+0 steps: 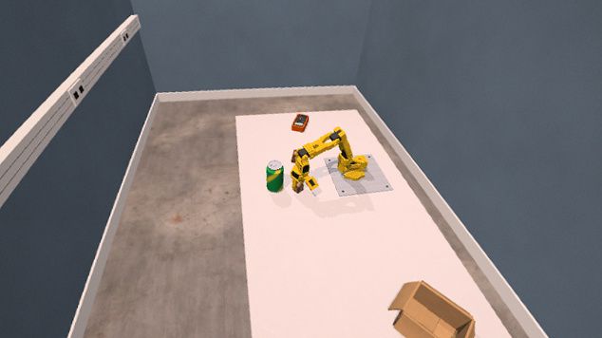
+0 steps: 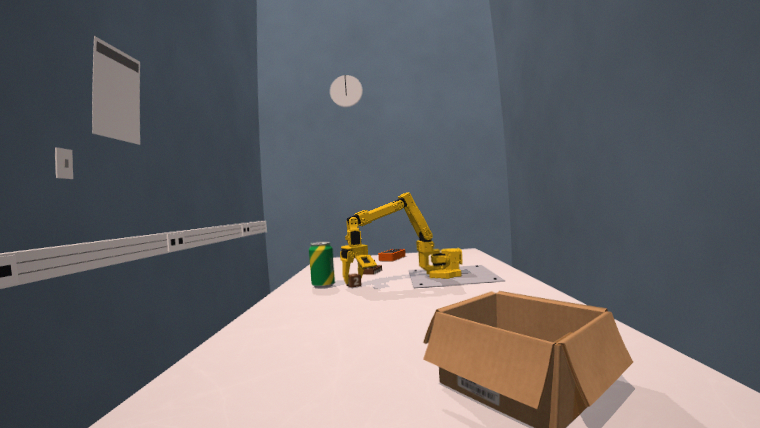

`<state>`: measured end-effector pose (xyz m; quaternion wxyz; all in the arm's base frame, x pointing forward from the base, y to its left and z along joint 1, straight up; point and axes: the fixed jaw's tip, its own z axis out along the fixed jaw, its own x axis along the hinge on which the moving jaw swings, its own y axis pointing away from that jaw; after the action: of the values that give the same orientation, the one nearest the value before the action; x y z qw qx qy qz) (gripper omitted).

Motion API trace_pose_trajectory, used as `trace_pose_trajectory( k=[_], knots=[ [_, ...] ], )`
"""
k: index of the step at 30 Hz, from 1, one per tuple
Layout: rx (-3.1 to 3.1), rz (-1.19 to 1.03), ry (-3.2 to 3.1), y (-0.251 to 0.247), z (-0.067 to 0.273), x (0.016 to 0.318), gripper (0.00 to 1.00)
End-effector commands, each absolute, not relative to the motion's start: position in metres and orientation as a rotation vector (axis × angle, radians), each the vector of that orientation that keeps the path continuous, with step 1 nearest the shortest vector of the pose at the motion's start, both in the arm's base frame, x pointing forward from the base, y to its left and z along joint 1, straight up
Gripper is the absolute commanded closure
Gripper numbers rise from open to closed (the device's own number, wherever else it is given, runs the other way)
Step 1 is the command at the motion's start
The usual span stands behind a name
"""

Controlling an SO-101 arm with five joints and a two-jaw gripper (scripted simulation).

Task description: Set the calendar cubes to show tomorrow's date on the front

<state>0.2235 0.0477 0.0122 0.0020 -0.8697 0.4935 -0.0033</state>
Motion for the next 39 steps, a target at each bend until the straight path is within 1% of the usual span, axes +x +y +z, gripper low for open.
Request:
trace_pose_trajectory(
  k=[1, 20, 32, 39],
  knots=[
    [-2.736, 0.008, 1.553, 0.045, 0.009, 0.221, 0.8],
    [-2.736, 0.008, 1.553, 0.045, 0.009, 0.221, 0.65],
    [-2.736, 0.008, 1.553, 0.045, 0.01, 0.221, 0.64],
    [-2.735, 0.005, 1.552, 0.046, 0.024, 0.223, 0.64]
  ],
)
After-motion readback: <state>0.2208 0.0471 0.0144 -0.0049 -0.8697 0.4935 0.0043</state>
